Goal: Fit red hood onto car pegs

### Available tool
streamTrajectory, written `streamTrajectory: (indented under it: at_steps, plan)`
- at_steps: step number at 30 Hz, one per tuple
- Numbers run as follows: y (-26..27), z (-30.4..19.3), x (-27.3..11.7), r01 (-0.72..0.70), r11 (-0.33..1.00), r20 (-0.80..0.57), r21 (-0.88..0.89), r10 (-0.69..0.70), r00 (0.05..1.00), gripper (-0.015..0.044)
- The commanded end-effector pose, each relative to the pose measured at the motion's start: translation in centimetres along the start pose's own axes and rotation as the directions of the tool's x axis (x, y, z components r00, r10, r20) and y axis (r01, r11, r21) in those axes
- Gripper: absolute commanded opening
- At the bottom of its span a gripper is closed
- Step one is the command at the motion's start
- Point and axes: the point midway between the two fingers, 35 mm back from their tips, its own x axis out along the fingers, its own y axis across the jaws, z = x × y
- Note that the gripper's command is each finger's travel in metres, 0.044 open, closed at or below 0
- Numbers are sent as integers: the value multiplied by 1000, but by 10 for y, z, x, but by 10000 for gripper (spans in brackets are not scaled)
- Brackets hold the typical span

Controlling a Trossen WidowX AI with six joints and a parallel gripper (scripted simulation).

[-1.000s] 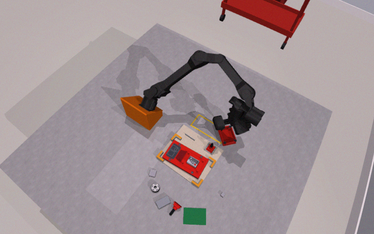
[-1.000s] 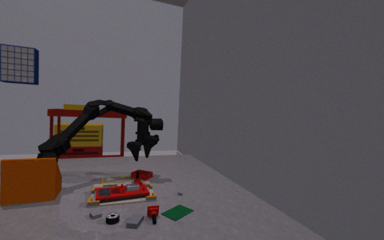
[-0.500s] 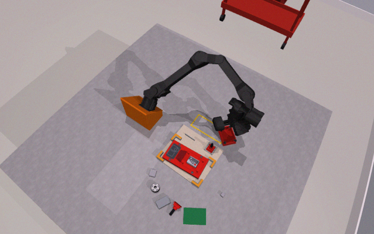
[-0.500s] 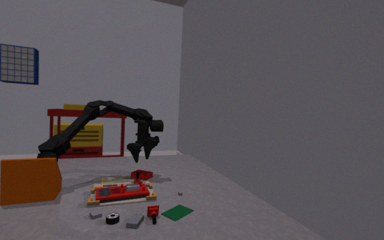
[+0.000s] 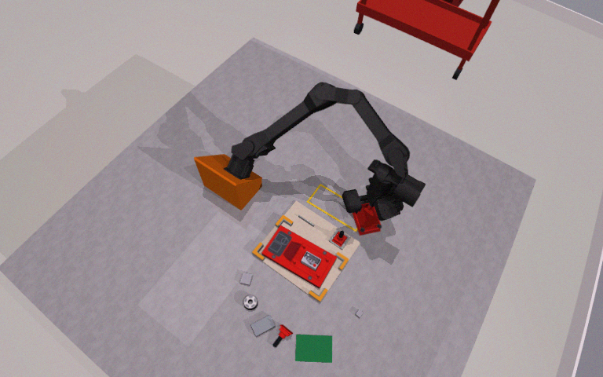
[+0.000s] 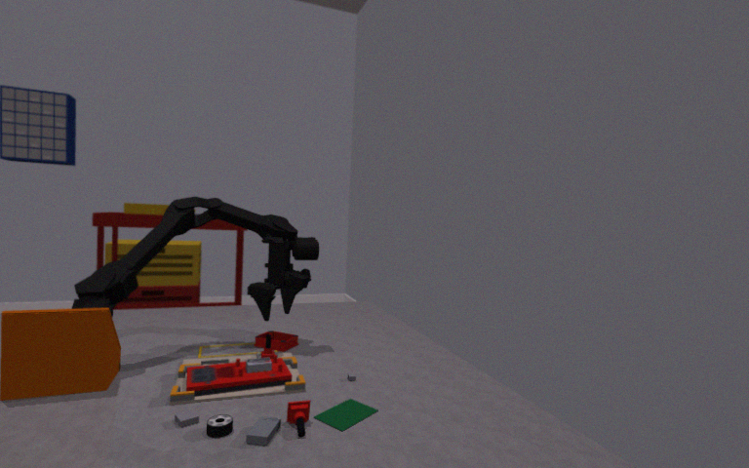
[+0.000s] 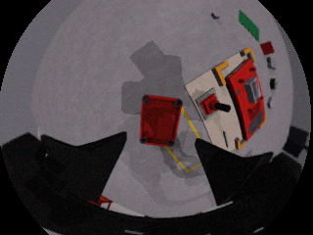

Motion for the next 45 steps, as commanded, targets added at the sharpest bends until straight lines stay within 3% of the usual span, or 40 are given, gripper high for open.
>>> streamTrajectory:
  at_steps: [1,45]
  plan:
    - [0,1,3,-3,1000,-2,8,3,1000,440]
    - [1,2,30,-4,1000,-3,8,4,1000,440]
